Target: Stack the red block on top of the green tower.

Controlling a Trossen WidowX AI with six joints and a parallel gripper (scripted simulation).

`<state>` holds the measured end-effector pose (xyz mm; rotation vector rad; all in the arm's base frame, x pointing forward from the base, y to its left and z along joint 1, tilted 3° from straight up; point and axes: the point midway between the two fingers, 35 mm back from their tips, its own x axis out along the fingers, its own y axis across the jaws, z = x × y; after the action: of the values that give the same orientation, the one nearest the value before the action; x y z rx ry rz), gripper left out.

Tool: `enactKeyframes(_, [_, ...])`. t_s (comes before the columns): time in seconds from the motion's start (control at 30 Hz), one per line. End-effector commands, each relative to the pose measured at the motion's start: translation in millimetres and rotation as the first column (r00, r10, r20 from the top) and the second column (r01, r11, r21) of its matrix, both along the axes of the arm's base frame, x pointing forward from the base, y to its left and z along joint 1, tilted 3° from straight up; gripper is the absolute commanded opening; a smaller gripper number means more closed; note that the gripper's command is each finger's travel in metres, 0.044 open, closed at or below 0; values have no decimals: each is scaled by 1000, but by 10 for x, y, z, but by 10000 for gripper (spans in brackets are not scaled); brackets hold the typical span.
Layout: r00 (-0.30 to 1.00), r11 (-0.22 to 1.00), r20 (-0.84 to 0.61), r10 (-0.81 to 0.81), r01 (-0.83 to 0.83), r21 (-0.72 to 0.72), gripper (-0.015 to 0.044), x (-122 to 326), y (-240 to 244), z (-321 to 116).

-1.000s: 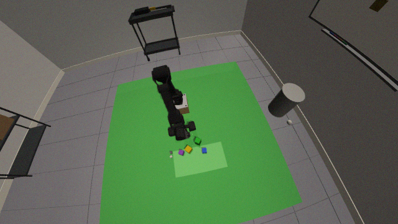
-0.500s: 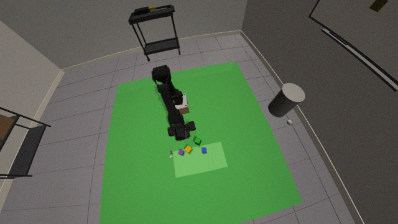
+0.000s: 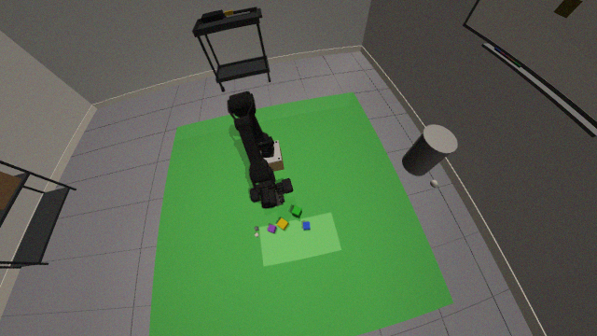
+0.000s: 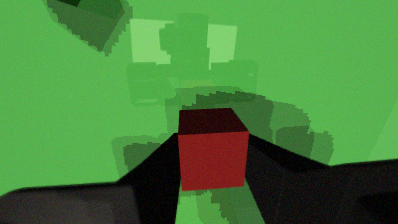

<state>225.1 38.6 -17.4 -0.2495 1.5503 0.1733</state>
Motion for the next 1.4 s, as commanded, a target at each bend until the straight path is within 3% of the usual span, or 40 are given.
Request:
enactKeyframes(0.0, [1000,1000,12,-1,1,-1,0,32,12,180])
enactKeyframes(0.47, [1000,1000,13,-1,1,0,0,11,45,860])
enactKeyframes(0.73, [1000,1000,12,1,-1,0,0,32,74,874])
enactKeyframes(1.37, [1000,1000,15,8,-8,8,0,621,872,892])
